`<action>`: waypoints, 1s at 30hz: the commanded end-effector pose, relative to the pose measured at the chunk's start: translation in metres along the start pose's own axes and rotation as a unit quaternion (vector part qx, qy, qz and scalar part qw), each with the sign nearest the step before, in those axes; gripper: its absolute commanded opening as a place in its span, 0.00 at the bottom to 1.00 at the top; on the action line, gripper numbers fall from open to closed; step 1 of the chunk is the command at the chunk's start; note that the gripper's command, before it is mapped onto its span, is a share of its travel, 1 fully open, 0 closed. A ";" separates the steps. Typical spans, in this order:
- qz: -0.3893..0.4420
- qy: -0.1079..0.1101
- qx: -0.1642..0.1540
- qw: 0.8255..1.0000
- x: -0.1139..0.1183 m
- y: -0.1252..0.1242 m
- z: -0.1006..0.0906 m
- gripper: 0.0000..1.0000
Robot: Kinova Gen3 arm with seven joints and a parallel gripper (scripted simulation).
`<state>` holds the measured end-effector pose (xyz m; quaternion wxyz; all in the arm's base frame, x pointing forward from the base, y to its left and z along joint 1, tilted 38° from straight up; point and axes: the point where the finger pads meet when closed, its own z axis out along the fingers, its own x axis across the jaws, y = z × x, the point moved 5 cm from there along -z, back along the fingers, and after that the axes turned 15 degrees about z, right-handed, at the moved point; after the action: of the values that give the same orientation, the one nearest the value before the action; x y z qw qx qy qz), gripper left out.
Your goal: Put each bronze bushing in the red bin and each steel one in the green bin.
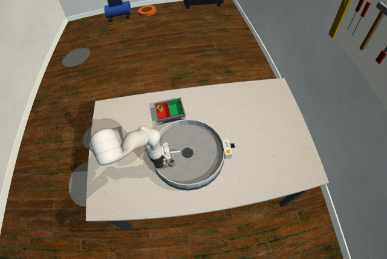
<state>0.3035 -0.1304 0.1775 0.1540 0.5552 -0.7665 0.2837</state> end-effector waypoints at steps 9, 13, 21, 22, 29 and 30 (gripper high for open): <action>0.001 0.000 0.000 1.000 0.000 0.000 -0.005 0.00; 0.001 -0.001 0.000 1.000 0.000 0.000 -0.006 0.00; 0.001 -0.001 0.000 1.000 0.000 0.000 -0.006 0.00; 0.003 -0.001 0.000 1.000 0.000 0.000 -0.005 0.00; 0.003 -0.001 0.000 1.000 0.000 0.000 -0.008 0.00; 0.002 -0.001 0.000 1.000 0.000 0.000 -0.009 0.00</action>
<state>0.3029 -0.1278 0.1828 0.1524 0.5513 -0.7695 0.2841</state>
